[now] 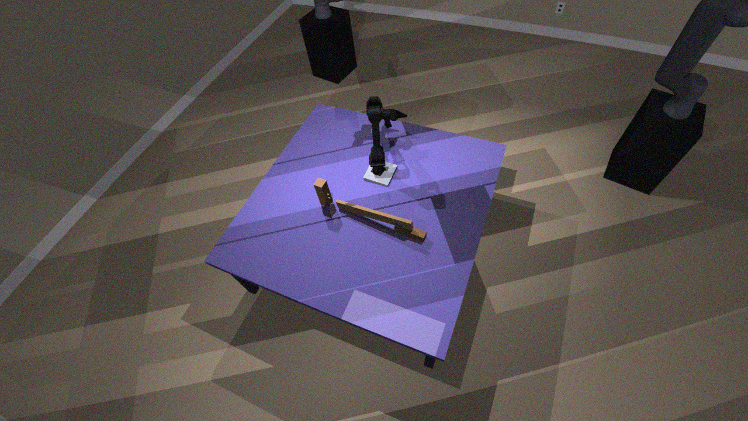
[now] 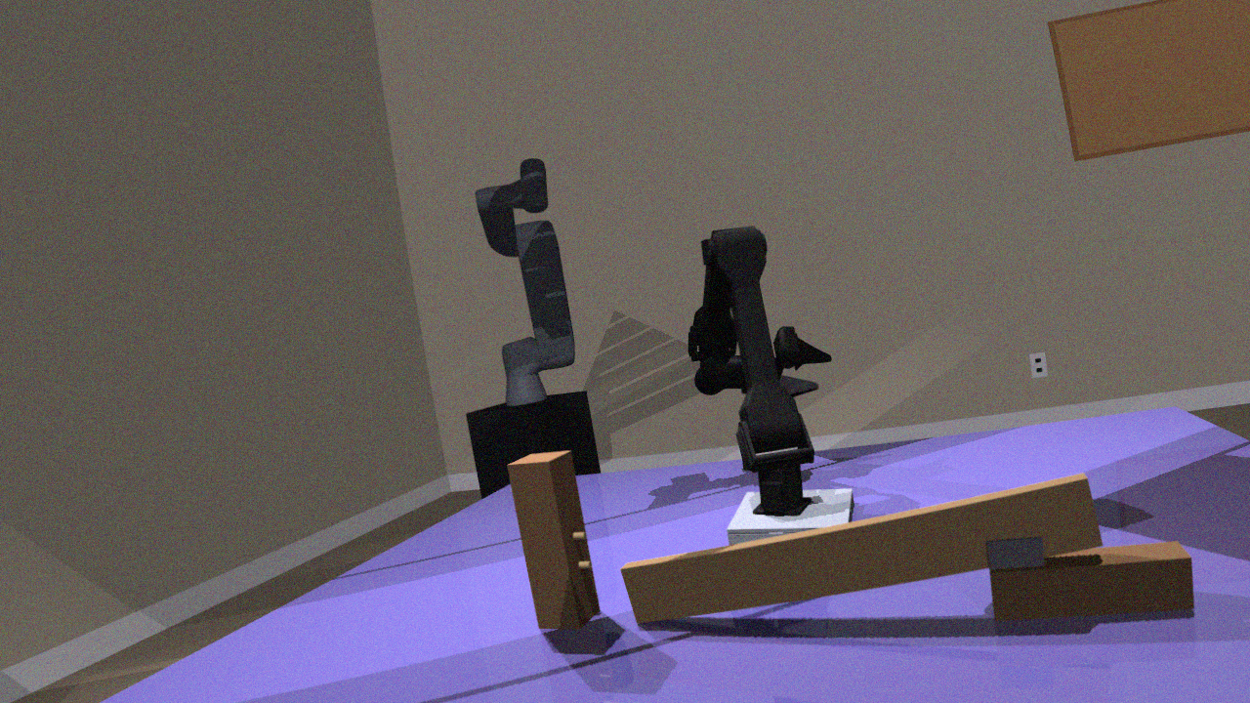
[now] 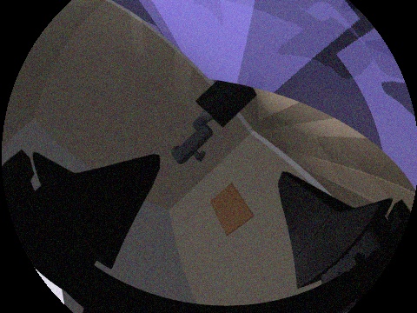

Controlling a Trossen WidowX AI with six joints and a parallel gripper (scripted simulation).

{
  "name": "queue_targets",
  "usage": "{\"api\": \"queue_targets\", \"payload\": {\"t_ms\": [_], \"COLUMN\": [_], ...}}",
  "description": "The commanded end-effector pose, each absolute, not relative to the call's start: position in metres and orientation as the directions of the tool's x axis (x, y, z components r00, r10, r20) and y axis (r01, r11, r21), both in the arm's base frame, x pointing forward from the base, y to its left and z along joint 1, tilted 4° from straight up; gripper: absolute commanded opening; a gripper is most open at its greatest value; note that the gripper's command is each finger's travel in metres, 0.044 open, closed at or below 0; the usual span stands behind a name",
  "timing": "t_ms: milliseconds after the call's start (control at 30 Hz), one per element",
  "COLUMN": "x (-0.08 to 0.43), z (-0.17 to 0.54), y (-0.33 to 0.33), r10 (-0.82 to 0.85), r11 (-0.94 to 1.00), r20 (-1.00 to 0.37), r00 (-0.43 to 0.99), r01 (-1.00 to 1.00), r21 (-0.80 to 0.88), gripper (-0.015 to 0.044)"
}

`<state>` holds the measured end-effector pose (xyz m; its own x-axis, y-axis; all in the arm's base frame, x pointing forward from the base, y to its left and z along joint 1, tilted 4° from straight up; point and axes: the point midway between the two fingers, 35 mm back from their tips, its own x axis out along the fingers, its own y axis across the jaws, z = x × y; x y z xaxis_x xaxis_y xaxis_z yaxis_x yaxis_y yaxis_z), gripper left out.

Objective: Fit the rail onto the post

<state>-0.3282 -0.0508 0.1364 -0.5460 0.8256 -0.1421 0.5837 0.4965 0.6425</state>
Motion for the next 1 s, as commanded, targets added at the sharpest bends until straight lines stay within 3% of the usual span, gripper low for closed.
{"api": "queue_targets", "payload": {"t_ms": [0, 533, 967], "x": [-0.328, -0.245, -0.104], "z": [0.136, 0.119, 0.126], "y": [-0.053, -0.206, -0.298], "r10": [0.823, 0.403, -0.057], "r11": [0.502, 0.91, 0.995], "r20": [-0.146, -0.521, -0.757], "r00": [-0.549, -0.752, -0.65], "r01": [0.582, 0.27, -0.096], "r21": [0.64, 0.313, 0.008], "gripper": [0.0426, 0.044, 0.044]}}
